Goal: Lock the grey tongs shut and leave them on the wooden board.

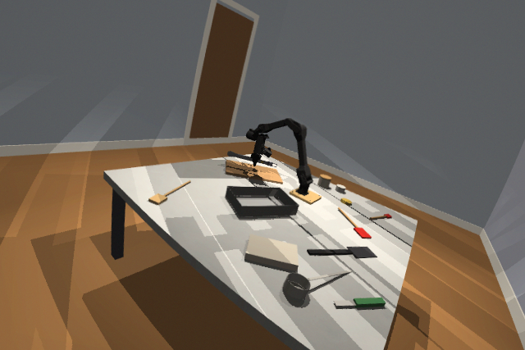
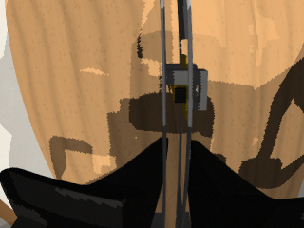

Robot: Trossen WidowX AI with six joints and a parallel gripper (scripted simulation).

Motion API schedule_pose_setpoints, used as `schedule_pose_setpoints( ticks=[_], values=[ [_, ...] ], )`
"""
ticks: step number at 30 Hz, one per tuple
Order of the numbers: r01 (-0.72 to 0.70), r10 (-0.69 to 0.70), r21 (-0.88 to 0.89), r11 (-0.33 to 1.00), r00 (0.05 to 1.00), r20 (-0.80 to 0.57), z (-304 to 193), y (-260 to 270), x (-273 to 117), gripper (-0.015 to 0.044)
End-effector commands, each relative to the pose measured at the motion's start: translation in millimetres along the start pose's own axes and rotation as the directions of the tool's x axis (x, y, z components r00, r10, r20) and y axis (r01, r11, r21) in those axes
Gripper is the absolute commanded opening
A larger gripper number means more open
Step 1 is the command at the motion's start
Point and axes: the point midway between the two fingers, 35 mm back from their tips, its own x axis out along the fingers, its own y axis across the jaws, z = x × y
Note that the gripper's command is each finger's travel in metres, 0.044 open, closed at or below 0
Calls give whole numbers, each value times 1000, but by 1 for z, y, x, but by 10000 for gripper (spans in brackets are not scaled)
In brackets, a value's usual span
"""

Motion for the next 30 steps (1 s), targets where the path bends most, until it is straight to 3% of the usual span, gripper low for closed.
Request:
schedule_pose_setpoints(
  ticks=[1,15,22,30],
  values=[
    [0,0,0,1000,1000,0,0,0,0,60],
    [0,0,0,1000,1000,0,0,0,0,427],
    [-2,2,0,1000,1000,1,19,12,-18,440],
    [-8,8,2,1000,1000,10,120,38,-97,440]
  ],
)
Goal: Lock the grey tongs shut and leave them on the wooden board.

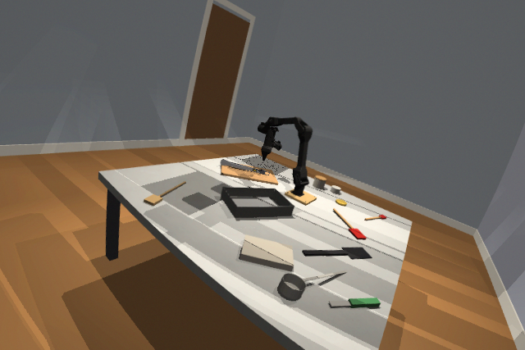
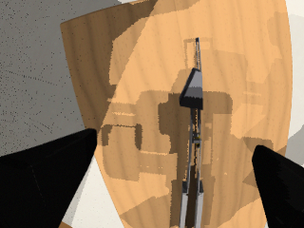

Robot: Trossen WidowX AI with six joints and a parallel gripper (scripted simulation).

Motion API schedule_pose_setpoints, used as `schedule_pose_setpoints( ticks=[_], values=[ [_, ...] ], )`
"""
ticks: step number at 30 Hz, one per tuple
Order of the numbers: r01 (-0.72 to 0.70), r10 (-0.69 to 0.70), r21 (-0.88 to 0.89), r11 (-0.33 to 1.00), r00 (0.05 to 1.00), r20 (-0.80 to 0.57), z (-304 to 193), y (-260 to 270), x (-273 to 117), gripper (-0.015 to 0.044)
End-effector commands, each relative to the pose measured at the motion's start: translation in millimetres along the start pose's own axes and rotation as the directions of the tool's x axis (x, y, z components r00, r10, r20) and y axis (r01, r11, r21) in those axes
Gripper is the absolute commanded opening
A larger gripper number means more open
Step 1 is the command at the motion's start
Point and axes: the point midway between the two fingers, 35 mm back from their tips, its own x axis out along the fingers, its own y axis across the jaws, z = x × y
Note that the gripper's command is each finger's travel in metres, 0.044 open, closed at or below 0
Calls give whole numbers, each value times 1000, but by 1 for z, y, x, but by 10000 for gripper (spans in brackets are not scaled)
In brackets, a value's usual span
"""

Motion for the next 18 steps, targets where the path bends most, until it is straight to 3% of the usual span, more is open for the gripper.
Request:
schedule_pose_setpoints(
  ticks=[1,11,18],
  values=[
    [-6,6,2,1000,1000,6,54,4,-37,440],
    [-8,8,3,1000,1000,6,68,3,-51,440],
    [-21,21,5,1000,1000,-6,63,3,-85,440]
  ],
)
